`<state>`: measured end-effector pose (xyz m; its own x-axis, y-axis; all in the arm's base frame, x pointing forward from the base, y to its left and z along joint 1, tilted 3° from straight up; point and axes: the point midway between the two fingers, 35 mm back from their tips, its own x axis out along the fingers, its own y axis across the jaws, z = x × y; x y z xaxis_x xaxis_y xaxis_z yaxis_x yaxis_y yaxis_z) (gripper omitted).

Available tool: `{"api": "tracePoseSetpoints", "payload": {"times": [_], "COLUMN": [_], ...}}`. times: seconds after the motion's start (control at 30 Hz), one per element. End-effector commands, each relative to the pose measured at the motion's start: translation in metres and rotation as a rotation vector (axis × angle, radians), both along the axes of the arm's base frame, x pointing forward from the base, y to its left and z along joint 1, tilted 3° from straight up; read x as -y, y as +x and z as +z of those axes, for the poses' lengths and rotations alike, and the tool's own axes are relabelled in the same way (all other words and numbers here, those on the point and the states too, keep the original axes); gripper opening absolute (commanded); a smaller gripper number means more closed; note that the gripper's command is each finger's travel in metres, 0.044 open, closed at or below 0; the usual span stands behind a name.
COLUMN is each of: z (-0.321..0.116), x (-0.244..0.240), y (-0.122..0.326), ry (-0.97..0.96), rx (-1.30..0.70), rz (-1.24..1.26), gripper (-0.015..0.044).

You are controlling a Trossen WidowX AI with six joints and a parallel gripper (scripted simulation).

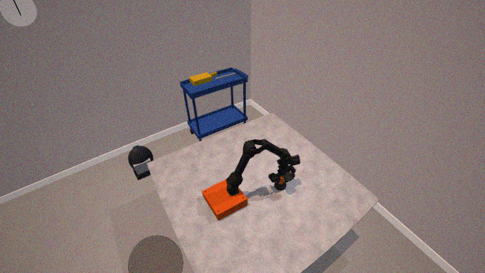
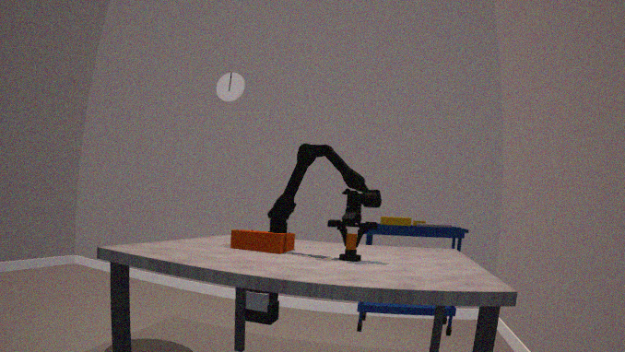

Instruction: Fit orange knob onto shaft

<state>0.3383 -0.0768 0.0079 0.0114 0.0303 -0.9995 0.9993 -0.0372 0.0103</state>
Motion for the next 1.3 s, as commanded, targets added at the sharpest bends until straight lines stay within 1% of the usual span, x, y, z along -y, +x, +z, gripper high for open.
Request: {"api": "tracePoseSetpoints", "payload": {"times": [0.0, 0.17, 0.73, 1.07, 1.13, 1.27], "z": [0.0, 0.0, 0.0, 0.003, 0.022, 0.086], "x": [0.0, 0.0, 0.0, 0.0, 0.002, 0.004], "y": [0.0, 0.0, 0.0, 0.0, 0.003, 0.001], "ry": [0.0, 0.0, 0.0, 0.0, 0.0, -0.001], "rx": [0.0, 0.0, 0.0, 0.0, 0.0, 0.001], "rz": [0.0, 0.0, 0.0, 0.0, 0.0, 0.0], "gripper": [0.0, 0.0, 0.044, 0.044, 0.044, 0.044]}}
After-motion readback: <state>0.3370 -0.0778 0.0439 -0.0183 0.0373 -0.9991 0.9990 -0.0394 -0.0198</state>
